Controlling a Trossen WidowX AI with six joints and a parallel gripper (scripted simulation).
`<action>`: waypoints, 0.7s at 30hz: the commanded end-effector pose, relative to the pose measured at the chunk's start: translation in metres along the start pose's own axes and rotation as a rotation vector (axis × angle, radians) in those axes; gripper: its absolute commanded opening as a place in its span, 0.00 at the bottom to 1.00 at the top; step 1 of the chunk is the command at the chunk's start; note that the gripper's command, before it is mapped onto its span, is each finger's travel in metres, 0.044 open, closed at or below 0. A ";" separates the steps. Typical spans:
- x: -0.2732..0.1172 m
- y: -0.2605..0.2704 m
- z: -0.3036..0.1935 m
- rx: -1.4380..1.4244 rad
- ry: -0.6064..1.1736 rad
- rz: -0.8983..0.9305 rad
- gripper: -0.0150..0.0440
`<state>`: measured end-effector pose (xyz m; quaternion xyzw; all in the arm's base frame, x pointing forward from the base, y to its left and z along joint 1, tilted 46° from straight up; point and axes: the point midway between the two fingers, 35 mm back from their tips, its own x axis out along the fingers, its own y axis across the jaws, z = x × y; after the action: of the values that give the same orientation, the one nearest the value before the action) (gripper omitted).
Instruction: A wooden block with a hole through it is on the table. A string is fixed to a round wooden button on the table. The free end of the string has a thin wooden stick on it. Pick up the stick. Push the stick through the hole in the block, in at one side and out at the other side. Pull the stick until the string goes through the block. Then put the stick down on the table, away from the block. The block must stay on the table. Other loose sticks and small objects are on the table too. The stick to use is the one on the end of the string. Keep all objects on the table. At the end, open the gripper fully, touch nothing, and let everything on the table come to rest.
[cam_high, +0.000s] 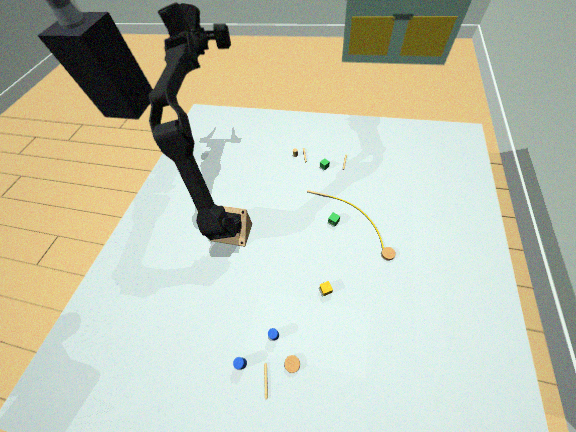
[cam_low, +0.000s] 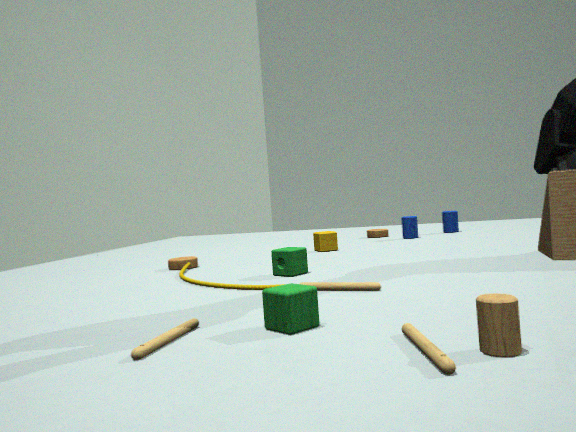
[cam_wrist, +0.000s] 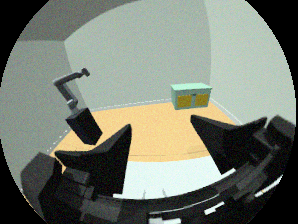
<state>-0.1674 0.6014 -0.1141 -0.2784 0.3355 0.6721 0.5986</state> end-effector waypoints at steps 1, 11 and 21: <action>0.000 0.000 0.000 0.000 0.000 0.000 0.98; -0.020 -0.122 -0.011 -0.052 0.133 -0.203 1.00; -0.084 -0.277 -0.060 -0.094 0.414 -0.404 1.00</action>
<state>0.0671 0.5484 -0.1226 -0.4546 0.3444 0.5195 0.6363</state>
